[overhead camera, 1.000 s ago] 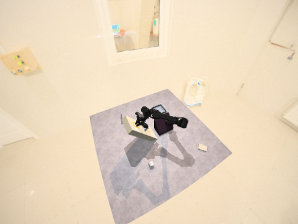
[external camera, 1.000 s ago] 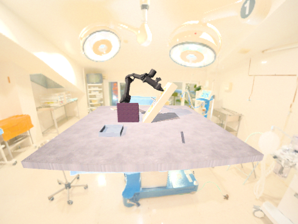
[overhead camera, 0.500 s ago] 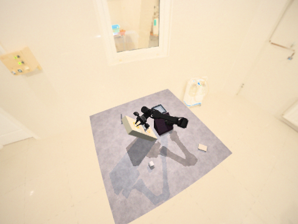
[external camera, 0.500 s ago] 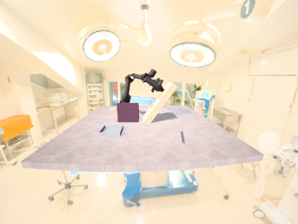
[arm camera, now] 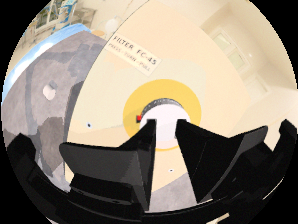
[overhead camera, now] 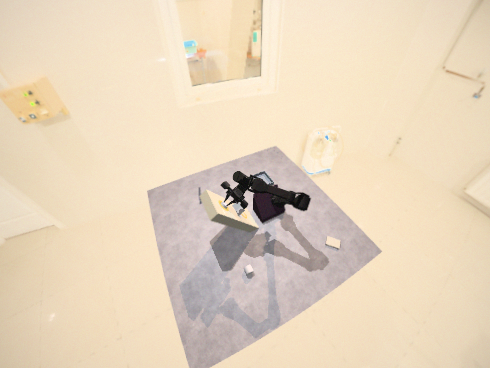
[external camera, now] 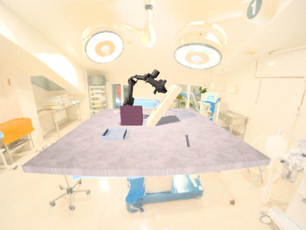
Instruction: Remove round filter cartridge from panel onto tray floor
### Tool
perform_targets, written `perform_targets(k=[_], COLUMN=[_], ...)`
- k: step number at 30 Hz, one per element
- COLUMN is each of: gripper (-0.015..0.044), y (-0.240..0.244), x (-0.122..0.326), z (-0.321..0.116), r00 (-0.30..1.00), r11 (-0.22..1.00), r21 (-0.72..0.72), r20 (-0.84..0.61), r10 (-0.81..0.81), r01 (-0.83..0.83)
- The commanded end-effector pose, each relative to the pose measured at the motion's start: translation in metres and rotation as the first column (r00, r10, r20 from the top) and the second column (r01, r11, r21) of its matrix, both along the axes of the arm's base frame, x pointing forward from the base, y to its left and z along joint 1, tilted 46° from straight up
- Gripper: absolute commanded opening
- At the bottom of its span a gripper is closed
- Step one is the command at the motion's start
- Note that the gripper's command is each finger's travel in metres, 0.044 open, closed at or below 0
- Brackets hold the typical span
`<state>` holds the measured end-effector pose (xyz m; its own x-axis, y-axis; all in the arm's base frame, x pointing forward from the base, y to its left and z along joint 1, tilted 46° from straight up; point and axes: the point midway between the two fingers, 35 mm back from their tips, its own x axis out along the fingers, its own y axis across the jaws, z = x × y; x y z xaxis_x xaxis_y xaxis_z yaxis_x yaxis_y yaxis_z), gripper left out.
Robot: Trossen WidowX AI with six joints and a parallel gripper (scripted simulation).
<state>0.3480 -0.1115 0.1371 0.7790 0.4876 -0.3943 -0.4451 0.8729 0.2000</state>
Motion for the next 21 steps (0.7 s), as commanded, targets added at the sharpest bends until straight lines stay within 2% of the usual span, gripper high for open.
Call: perform_targets(k=[1, 10, 21], gripper=[0.0000, 0.0000, 0.0000], y=[-0.013, -0.026, -0.014], x=[-0.016, -0.044, -0.054], z=[0.003, 0.020, 0.007], r00=[1.000, 0.999, 0.999], r11=[1.000, 0.998, 0.998], r21=[0.007, 0.042, 0.042], r20=[-0.020, -0.029, -0.029], r10=[-0.021, -0.039, -0.039], r01=[0.021, 0.040, 0.040])
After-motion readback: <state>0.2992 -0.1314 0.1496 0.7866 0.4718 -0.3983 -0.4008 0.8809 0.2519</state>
